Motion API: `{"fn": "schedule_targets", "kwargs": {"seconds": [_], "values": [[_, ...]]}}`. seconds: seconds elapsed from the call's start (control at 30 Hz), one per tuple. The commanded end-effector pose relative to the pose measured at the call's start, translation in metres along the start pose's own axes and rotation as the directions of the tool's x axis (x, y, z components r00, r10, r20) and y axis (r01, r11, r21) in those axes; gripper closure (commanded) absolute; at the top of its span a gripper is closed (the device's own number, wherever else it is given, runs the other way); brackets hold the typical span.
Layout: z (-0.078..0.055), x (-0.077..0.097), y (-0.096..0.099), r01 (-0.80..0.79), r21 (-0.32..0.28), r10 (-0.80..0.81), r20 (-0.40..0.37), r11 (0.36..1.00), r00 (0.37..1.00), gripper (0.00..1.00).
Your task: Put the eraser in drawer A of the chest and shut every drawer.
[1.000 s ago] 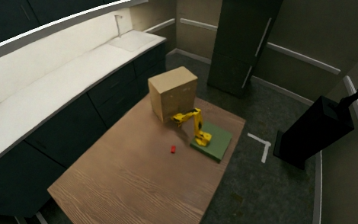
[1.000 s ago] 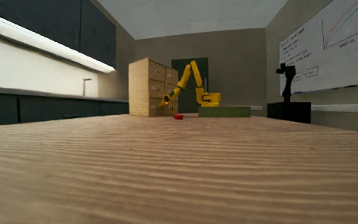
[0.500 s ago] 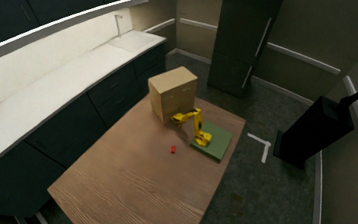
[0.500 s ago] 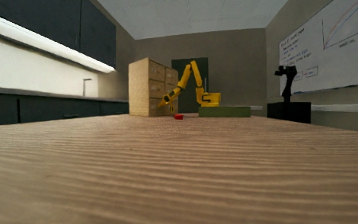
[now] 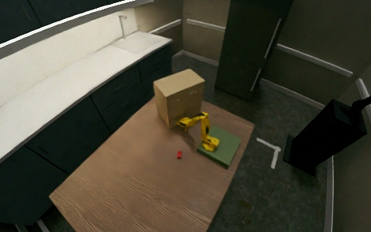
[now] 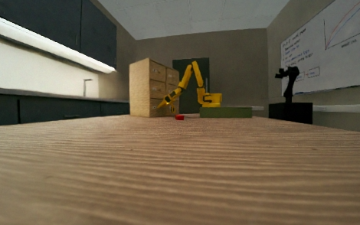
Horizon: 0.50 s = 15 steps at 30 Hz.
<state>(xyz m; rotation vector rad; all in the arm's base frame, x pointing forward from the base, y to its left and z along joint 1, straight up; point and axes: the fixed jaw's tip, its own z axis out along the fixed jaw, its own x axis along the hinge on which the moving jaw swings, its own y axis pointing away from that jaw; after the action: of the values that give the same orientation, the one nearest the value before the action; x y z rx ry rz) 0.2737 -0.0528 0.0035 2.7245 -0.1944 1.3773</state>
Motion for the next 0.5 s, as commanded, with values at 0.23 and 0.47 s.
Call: {"fn": "schedule_targets", "kwargs": {"seconds": [0.23,0.47], "values": [[-0.018,-0.011,-0.007,-0.004,0.022,0.004,-0.004,1.0,1.0,0.79],[-0.027,-0.018,-0.01,-0.005,0.032,0.005,-0.003,0.999,1.0,0.79]]}}
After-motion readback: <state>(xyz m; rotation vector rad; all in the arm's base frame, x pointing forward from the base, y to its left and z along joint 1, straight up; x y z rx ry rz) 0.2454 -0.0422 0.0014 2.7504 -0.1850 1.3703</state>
